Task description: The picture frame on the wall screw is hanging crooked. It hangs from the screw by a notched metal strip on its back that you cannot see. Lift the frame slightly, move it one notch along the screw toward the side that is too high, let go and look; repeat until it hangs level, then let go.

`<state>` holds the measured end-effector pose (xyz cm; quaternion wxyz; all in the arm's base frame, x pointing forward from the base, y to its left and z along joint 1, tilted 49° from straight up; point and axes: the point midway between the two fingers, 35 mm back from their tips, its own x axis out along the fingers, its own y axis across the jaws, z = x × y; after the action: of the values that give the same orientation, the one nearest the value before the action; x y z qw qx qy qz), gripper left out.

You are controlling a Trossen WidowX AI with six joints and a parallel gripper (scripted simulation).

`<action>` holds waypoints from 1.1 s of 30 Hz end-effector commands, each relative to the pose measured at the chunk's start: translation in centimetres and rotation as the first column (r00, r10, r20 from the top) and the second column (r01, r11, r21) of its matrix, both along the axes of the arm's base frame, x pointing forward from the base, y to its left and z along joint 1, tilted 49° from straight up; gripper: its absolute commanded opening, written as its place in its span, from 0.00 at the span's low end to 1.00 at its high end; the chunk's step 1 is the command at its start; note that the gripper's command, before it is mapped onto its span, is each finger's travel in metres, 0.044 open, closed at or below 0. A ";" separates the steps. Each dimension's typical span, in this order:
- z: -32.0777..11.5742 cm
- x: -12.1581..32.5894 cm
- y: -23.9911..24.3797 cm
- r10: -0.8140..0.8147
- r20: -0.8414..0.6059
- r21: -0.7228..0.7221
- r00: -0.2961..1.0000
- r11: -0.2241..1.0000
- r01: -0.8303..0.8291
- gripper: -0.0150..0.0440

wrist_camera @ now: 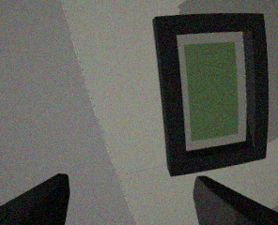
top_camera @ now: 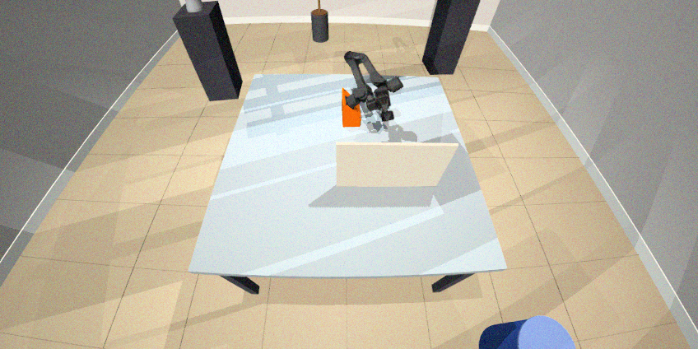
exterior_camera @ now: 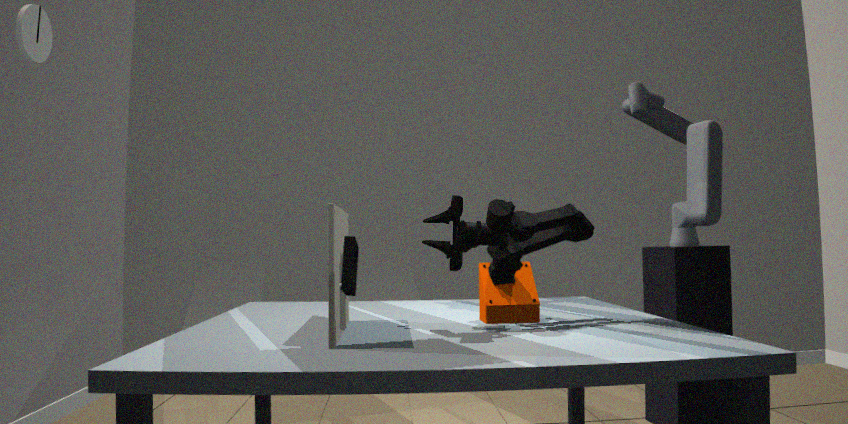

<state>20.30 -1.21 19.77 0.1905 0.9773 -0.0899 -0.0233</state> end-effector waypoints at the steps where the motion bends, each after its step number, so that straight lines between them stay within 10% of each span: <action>1: 0.0 0.0 -0.1 -0.005 0.002 0.003 1.000 1.000 0.005 0.69; 33: -1.4 6.6 2.7 0.061 -0.041 -0.154 0.997 0.986 -0.067 0.69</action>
<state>26.41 1.22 18.69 0.2601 0.9633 -0.0605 -0.0284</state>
